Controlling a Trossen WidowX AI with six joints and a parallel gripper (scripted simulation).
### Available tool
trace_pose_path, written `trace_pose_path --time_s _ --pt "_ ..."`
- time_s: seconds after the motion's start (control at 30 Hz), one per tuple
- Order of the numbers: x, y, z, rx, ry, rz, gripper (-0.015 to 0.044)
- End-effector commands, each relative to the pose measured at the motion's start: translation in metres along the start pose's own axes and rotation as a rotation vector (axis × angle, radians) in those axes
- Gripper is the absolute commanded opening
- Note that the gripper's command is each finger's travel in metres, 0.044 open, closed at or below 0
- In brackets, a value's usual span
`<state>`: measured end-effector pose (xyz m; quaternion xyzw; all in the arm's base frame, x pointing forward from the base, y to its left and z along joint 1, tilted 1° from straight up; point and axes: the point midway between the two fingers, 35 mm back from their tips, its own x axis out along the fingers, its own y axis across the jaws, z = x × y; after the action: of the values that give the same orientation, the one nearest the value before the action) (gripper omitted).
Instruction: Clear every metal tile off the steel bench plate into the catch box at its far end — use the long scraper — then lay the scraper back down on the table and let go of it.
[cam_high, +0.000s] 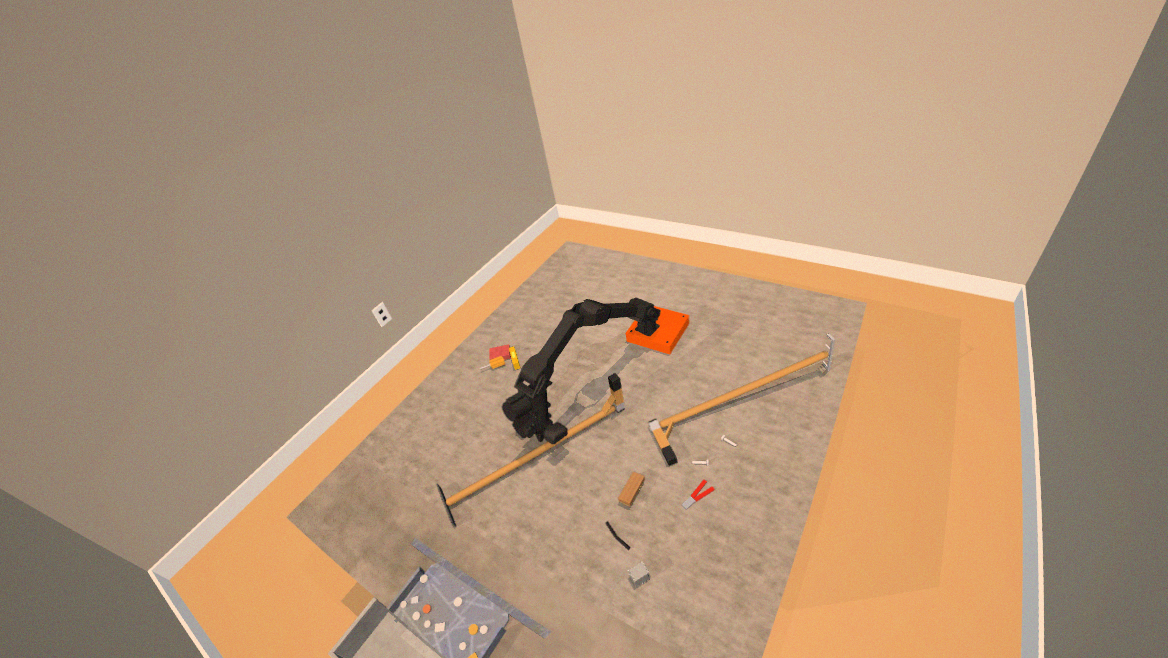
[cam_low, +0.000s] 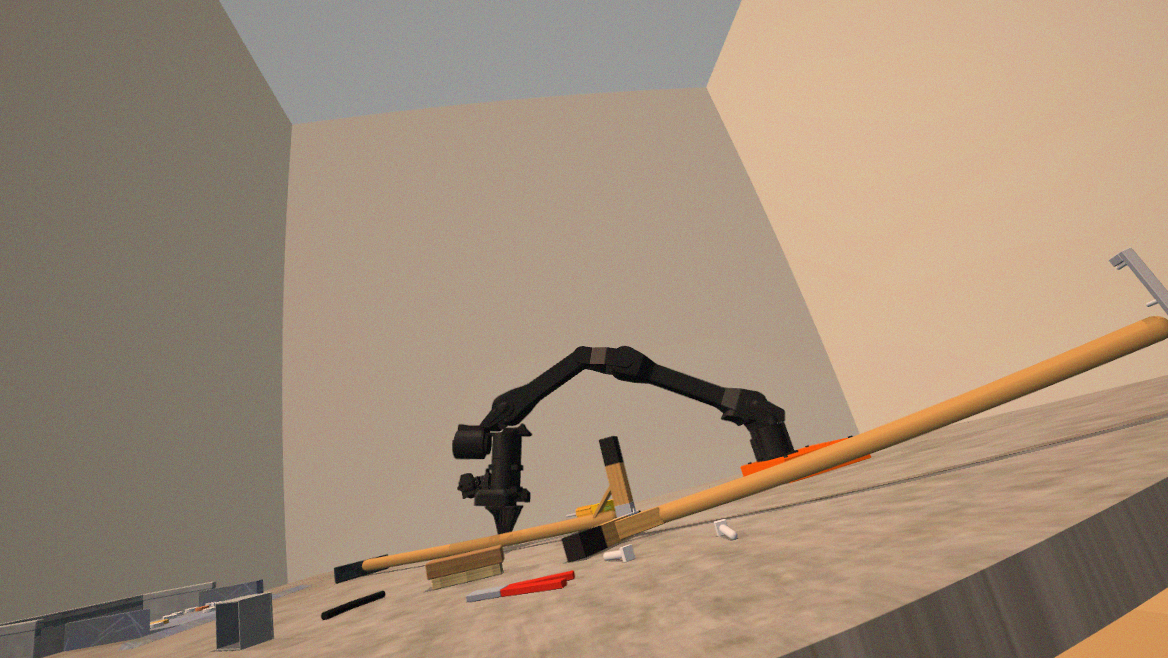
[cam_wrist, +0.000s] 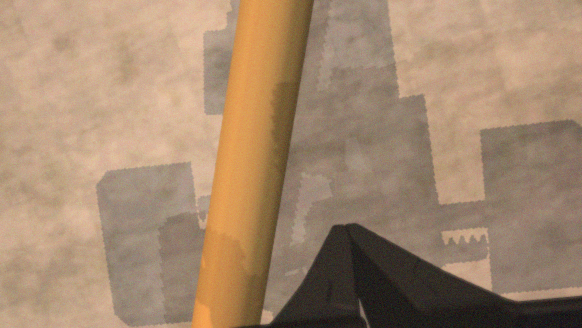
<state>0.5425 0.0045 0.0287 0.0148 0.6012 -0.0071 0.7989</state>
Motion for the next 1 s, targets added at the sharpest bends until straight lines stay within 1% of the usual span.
trace_pose_path --time_s 0.0,0.97 --pt "0.001 0.004 0.002 0.003 -0.001 -0.003 0.0" --pt "0.002 0.032 0.009 0.004 -0.017 0.002 0.0"
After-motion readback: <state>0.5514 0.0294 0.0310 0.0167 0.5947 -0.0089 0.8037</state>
